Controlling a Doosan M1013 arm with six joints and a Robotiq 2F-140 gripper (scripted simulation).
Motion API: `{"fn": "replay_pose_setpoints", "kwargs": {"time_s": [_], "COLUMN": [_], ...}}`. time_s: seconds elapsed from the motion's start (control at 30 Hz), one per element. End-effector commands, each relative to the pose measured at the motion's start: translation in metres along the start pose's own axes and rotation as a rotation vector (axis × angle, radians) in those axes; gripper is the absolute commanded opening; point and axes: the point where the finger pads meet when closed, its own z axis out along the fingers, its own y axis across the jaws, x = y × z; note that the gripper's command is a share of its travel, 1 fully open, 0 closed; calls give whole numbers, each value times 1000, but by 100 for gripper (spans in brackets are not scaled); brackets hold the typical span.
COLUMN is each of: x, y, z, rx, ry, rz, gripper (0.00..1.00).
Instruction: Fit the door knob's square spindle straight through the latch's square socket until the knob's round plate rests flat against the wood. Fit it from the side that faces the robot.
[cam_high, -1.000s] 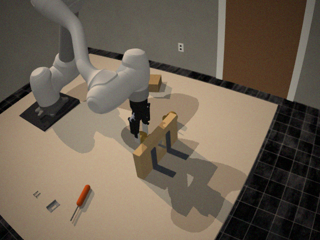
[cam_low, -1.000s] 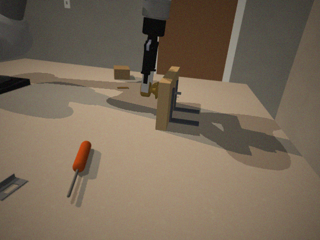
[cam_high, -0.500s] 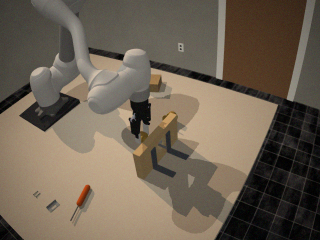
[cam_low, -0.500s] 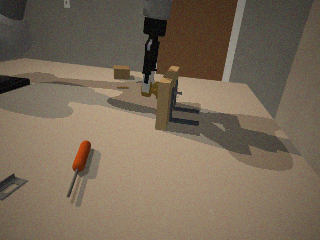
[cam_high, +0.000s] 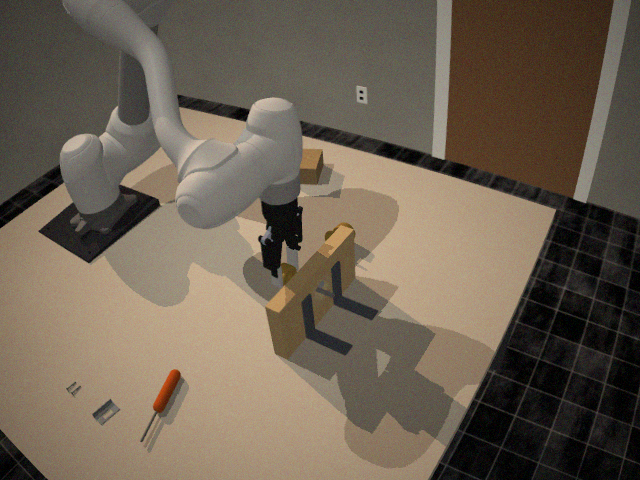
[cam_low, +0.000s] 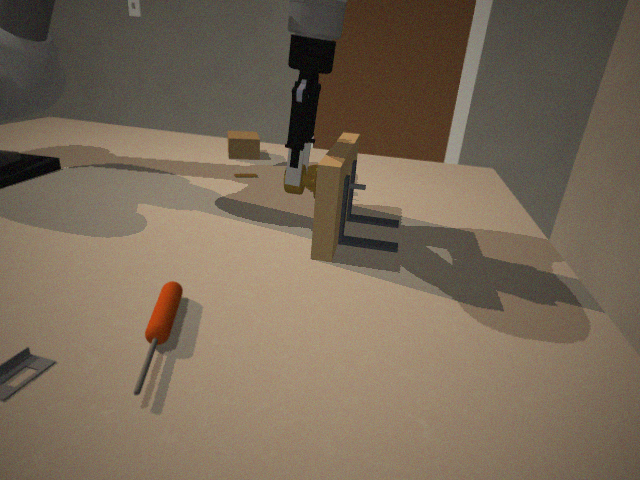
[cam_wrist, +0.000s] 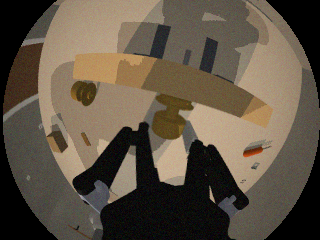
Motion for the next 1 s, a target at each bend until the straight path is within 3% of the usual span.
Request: {"fn": "replay_pose_setpoints", "kwargs": {"time_s": [0.0,0.97], "x": [2,8], "y": [-3,-3], "z": [-1,-1], "rx": [2,2], "ry": [-4,-4], "rz": [-4,-5], "gripper": [42,42]}}
